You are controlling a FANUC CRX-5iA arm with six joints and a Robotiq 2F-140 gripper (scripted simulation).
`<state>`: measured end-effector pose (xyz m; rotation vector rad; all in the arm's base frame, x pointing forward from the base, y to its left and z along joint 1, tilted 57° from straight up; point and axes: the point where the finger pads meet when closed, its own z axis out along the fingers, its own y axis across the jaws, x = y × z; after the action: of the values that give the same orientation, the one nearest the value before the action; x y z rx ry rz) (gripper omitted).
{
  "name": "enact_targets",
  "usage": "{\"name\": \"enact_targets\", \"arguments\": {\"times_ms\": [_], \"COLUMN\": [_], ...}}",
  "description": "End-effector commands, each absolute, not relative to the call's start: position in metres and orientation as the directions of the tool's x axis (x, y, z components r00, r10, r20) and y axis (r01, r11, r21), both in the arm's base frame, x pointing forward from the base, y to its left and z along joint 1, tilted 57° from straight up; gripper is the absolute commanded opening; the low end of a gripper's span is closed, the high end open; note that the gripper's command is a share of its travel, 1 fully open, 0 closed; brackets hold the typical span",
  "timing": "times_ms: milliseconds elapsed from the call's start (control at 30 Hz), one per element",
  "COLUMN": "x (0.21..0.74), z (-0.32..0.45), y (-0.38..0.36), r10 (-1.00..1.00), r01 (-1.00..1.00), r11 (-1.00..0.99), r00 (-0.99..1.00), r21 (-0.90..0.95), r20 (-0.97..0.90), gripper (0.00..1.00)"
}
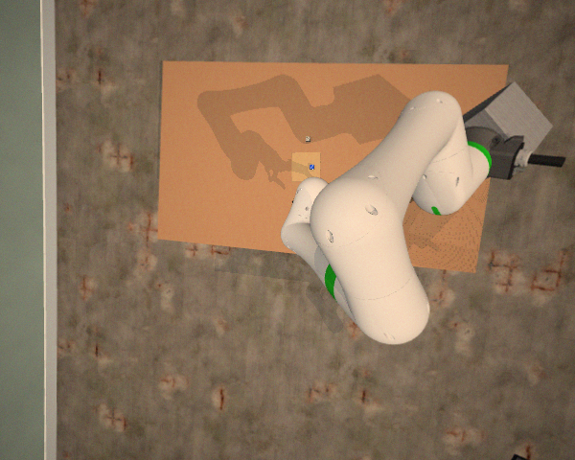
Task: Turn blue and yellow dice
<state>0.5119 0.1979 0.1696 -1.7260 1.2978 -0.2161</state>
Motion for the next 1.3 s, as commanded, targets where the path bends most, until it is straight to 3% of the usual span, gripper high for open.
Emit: {"name": "enact_targets", "arguments": {"times_ms": [0,700,1267], "x": [0.512,0.517,0.5218], "z": [0.1695,0.1651,0.1607], "y": [0.198,0.2015,0.2047], "r10": [-0.827,-0.696,-0.371], "r01": [-0.671,-0.787,-0.674], "r11": [0.011,0.446,0.739], "r00": [0.411,-0.005,-0.406], "r21": [-0.742,-0.427,-0.001], "r20": [-0.384,-0.718,-0.835], "gripper": [1.0,1.0,1.0]}}
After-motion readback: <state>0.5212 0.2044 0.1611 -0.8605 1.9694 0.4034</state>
